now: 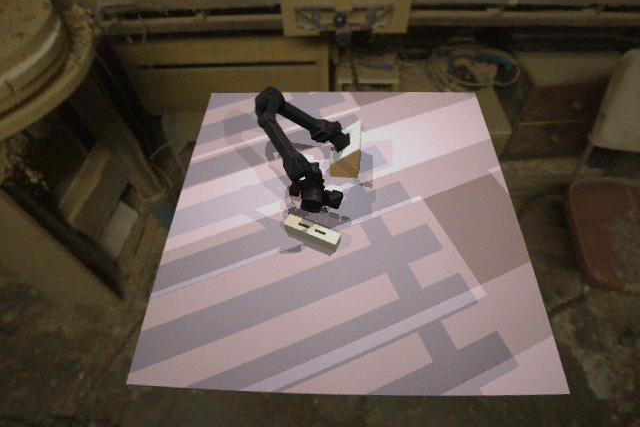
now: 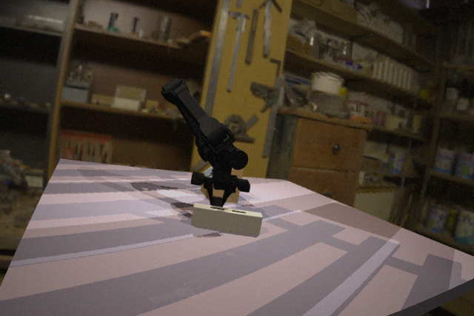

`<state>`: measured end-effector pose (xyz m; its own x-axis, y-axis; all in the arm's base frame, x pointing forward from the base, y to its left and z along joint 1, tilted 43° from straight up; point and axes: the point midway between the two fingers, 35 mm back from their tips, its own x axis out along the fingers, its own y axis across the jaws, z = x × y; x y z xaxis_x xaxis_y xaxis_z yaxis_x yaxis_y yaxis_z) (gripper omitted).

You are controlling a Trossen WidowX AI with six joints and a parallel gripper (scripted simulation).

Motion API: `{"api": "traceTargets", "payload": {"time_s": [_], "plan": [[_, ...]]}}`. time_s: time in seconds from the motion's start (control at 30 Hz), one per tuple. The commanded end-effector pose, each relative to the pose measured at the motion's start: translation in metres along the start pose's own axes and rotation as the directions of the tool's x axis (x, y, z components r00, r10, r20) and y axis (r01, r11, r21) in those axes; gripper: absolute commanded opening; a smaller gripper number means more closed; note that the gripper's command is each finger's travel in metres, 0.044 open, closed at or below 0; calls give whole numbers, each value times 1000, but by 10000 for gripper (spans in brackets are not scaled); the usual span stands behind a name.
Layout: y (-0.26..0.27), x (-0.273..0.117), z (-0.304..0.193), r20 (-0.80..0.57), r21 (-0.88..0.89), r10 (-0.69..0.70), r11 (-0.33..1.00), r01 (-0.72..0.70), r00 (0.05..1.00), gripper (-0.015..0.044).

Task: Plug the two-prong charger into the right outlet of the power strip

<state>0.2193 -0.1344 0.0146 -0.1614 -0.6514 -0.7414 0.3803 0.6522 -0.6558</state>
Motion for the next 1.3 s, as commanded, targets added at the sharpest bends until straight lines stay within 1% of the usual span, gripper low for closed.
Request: {"api": "traceTargets", "payload": {"time_s": [0.0,0.83,1.27], "plan": [[0,0,6,5,10,5,1000,-5,1000,0],[-2,5,39,7,65,7,998,-7,1000,0],[-2,6,40,8,67,7,998,-7,1000,0]]}}
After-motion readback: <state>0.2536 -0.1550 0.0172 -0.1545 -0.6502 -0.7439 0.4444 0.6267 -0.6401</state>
